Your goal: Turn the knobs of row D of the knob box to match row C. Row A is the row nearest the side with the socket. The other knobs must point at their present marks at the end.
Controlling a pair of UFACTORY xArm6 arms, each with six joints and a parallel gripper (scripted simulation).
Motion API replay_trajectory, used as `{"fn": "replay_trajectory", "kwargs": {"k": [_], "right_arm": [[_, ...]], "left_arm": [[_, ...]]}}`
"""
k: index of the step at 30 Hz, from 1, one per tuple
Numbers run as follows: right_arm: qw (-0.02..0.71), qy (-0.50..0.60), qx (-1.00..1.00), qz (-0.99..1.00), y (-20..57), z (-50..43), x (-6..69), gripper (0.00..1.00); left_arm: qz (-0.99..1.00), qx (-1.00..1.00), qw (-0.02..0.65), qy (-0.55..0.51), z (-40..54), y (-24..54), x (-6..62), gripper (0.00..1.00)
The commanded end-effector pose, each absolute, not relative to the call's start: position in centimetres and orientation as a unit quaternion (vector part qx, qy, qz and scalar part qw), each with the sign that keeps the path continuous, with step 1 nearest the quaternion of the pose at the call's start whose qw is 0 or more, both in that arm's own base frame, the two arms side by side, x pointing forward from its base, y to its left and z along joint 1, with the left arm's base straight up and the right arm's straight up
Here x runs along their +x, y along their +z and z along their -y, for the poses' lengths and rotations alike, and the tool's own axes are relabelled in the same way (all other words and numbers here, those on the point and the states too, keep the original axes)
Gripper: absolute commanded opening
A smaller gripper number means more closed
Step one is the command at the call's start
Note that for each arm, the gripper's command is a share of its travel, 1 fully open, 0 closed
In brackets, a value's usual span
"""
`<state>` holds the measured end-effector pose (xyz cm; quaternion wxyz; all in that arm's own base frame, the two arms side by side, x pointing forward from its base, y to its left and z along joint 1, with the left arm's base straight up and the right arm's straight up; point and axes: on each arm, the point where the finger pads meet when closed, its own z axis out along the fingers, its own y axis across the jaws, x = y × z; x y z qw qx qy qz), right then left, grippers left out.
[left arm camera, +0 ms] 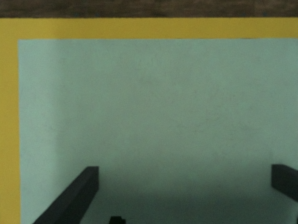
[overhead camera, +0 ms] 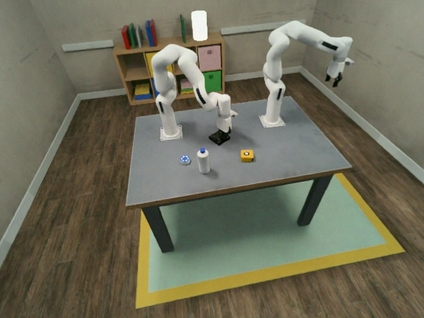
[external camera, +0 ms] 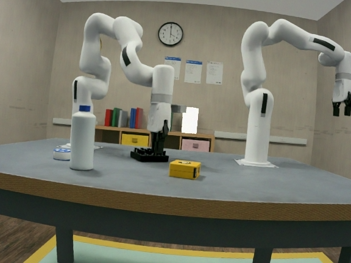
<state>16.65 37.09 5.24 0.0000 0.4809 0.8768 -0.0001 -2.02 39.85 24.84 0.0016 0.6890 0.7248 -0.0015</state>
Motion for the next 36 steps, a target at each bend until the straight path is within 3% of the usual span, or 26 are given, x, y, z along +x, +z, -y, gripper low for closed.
{"fn": "replay_trajectory", "kwargs": {"k": [1, 25, 26, 36], "right_arm": [[0.000, 0.002, 0.481, -0.877, 5.4, -37.2, 16.7, 0.21], [0.000, 0.002, 0.481, -0.877, 8.8, -37.2, 16.7, 0.21], [0.000, 0.002, 0.481, -0.877, 8.8, -37.2, 16.7, 1.00], [0.000, 0.002, 0.481, -0.877, 10.5, -36.2, 17.3, 1.00]], "left_arm": [[-0.725, 0.689, 0.000, 0.000, -39.9, 25.0, -2.0, 1.00], [-0.725, 0.689, 0.000, 0.000, -39.9, 25.0, -2.0, 1.00], [-0.725, 0.689, 0.000, 0.000, -39.9, 25.0, -2.0, 1.00], [-0.725, 0.689, 0.000, 0.000, -39.9, 25.0, -2.0, 1.00]]}}
